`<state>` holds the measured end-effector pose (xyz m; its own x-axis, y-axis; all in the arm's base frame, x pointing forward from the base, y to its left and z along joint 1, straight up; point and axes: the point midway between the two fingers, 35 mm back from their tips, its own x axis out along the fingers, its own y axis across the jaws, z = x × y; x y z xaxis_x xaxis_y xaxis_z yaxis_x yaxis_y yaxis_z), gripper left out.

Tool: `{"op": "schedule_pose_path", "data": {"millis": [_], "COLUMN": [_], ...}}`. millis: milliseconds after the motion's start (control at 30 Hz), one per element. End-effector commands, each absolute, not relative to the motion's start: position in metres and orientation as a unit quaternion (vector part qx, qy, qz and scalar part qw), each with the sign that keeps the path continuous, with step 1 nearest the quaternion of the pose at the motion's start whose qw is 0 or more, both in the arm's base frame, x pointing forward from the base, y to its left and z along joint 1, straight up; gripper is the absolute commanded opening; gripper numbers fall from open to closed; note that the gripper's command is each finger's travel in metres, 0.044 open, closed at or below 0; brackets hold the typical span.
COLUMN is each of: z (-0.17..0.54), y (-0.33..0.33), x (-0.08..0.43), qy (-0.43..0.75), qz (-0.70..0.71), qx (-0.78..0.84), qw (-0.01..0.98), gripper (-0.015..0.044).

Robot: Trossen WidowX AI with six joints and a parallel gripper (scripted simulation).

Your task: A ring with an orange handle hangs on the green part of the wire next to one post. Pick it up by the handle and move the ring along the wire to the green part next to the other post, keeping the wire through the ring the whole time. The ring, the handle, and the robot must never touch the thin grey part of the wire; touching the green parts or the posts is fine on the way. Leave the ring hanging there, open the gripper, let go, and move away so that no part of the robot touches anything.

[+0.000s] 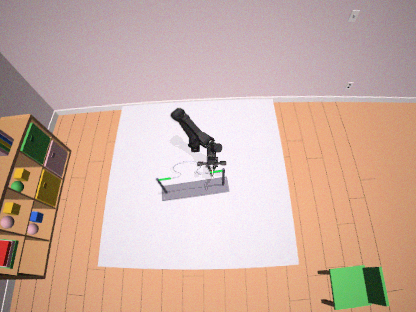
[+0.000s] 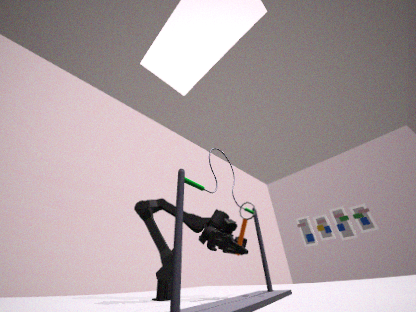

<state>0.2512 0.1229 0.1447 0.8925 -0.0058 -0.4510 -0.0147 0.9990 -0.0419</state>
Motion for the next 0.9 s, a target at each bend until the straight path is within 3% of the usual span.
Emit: {"op": "schedule_pose_path", "data": {"millis": [0,867], "z": [0.147,0.125], "y": [0.127,0.130], "x": [0.251,0.251], "qy": [0.229,0.229], "qz": [0.000,0.000], "qx": [-0.020,-0.020], "qw": [0.973,0.973], "gripper": [-0.0150,-0.0150]}}
